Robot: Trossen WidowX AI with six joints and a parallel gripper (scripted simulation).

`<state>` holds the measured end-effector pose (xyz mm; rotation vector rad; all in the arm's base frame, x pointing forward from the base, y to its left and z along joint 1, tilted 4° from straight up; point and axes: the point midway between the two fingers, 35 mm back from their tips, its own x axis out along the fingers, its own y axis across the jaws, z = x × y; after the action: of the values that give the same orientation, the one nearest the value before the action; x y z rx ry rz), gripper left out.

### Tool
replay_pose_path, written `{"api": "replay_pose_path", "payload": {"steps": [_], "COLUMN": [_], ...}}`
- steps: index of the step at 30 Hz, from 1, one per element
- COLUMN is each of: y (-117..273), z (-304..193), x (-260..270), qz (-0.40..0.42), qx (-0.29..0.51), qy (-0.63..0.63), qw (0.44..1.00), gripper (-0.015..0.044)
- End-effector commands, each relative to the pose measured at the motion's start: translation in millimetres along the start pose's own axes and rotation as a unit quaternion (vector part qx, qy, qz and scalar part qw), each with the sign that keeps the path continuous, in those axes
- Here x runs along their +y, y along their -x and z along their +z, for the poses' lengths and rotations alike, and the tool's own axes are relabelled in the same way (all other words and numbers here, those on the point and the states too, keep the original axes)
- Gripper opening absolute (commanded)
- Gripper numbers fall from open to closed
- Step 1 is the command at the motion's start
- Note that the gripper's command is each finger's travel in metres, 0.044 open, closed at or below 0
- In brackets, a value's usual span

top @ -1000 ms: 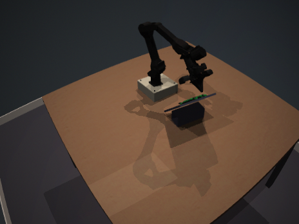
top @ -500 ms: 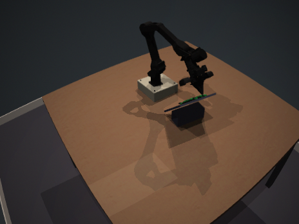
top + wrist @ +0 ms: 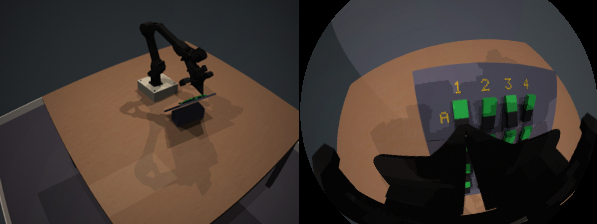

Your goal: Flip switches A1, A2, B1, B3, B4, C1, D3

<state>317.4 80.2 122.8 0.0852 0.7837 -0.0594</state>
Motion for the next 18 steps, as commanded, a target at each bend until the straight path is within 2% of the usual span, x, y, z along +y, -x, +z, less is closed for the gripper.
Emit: {"api": "replay_pose_path", "payload": {"steps": [1,18], "y": [-0.9,-3.1], "z": [-0.9,-1.0], "x": [0.6,0.6], "qz": [0.002,0.002], "qx": [0.002,0.002], "qy": [0.003,0.003], "qw": [1.000,1.000], "gripper": [0.0000,0.0000]}}
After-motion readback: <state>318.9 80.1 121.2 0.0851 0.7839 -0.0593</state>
